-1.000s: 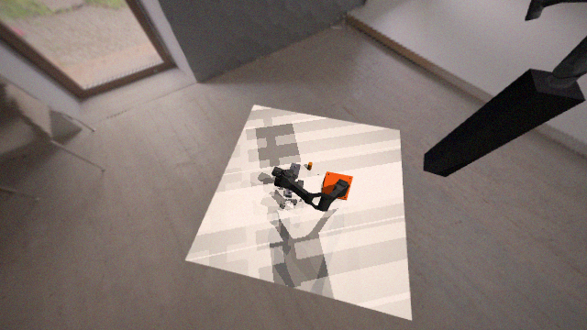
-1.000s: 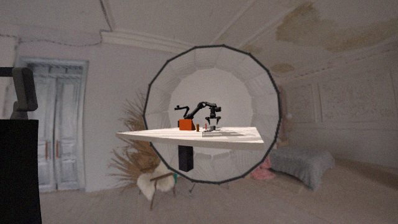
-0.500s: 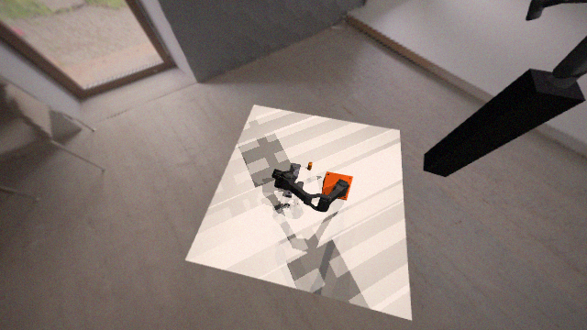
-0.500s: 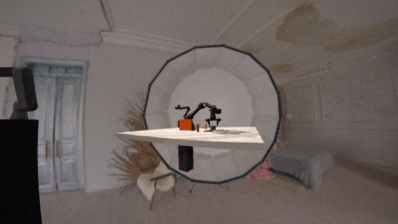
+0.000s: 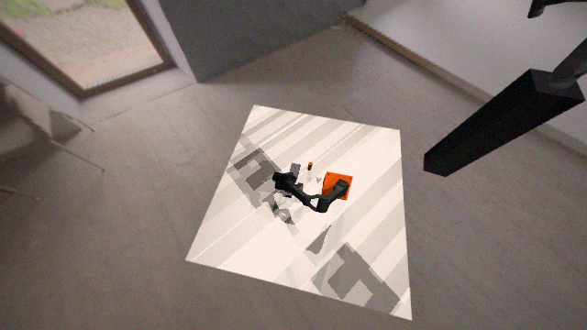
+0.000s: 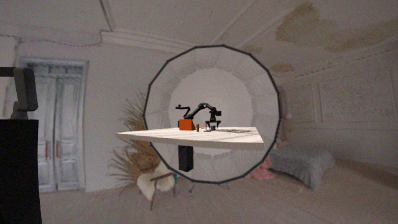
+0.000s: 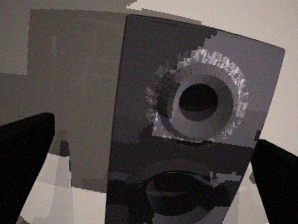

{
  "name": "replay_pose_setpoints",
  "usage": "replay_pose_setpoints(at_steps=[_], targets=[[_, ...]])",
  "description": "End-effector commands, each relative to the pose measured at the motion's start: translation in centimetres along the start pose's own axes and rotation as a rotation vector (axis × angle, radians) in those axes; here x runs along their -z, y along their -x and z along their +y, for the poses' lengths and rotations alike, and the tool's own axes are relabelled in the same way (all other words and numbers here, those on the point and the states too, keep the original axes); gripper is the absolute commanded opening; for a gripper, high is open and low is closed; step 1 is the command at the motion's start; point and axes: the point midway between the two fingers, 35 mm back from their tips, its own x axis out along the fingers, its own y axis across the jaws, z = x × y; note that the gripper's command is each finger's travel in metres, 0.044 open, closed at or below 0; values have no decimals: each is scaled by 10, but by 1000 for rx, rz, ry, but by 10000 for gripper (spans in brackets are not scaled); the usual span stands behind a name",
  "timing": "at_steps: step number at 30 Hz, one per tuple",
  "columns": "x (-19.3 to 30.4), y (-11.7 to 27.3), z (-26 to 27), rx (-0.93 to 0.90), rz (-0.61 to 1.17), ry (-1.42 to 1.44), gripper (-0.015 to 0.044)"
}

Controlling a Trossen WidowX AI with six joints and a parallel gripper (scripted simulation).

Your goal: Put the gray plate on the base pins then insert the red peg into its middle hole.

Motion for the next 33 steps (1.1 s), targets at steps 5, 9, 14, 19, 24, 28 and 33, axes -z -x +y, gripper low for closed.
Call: replay_pose_setpoints(at_steps=[5, 9, 14, 19, 24, 28, 33], targets=[[1, -9, -3, 7, 9, -11, 361], [1, -9, -3, 7, 9, -11, 256], [1, -9, -3, 7, 9, -11, 145], [1, -9, -3, 7, 9, -11, 111], [-1, -7, -2, -2, 0, -14, 0], [-7, -1, 3, -27, -23, -24, 0], [-11, 8, 7, -41, -39, -29, 0]])
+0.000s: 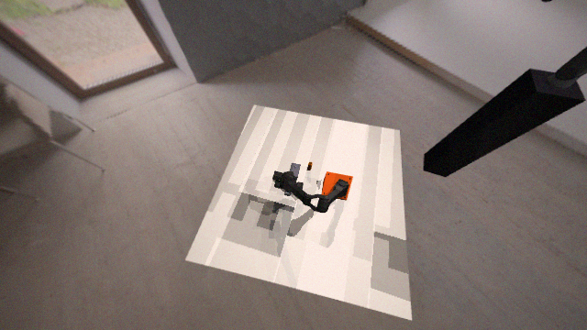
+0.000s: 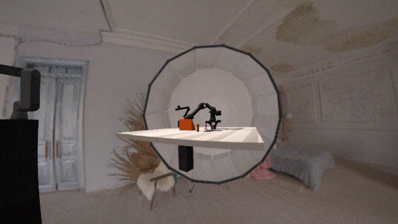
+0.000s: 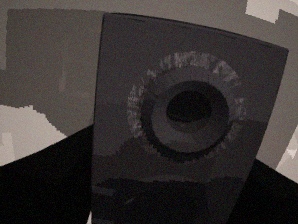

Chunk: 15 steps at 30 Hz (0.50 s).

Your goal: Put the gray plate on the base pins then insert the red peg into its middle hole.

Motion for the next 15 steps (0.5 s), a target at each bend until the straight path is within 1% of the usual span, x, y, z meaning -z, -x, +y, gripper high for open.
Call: replay_pose_setpoints(at_steps=[1, 15], targets=[[-3, 9, 4, -8, -16, -5, 0], [-6, 50, 6, 12, -13, 1, 0]])
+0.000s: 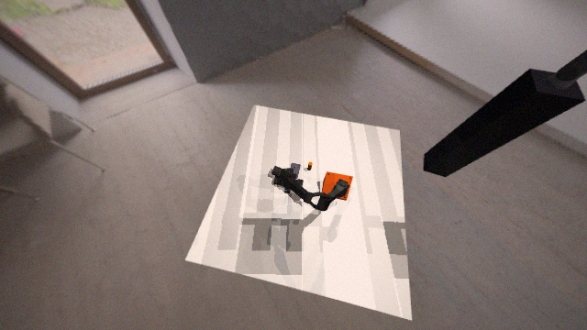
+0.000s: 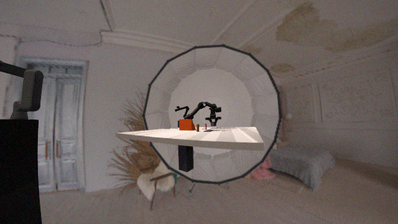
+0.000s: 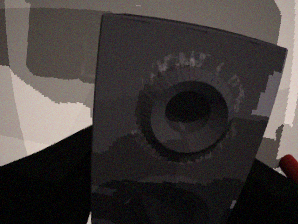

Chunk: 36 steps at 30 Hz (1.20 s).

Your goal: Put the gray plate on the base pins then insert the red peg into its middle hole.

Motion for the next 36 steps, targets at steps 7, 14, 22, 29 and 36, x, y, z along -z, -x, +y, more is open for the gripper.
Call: replay_pose_setpoints(at_steps=[7, 14, 22, 29, 36], targets=[[-1, 33, 0, 12, 1, 15, 0], [-1, 55, -2, 21, 12, 18, 0], [1, 78, -7, 30, 27, 21, 0], [-3, 83, -7, 33, 32, 20, 0], [-23, 74, -4, 32, 30, 13, 0]])
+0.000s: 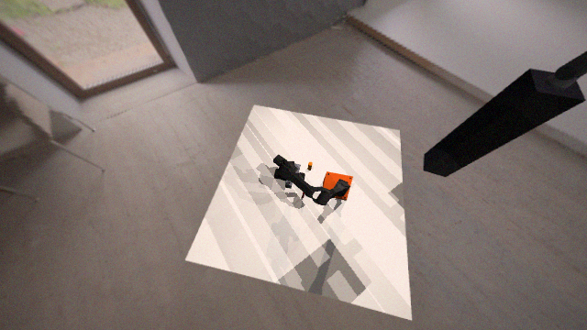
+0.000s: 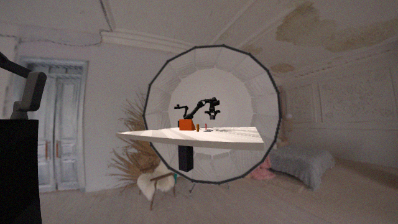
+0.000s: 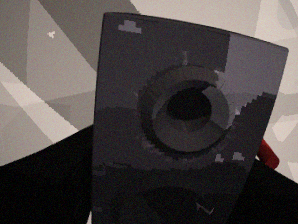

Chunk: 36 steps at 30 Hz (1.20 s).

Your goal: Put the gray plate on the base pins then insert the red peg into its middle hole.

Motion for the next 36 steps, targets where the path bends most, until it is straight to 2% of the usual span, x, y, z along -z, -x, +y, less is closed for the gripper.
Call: replay_pose_setpoints(at_steps=[1, 36], targets=[[-15, -6, 1, 8, -4, -2, 0], [-114, -55, -4, 11, -11, -40, 0]])
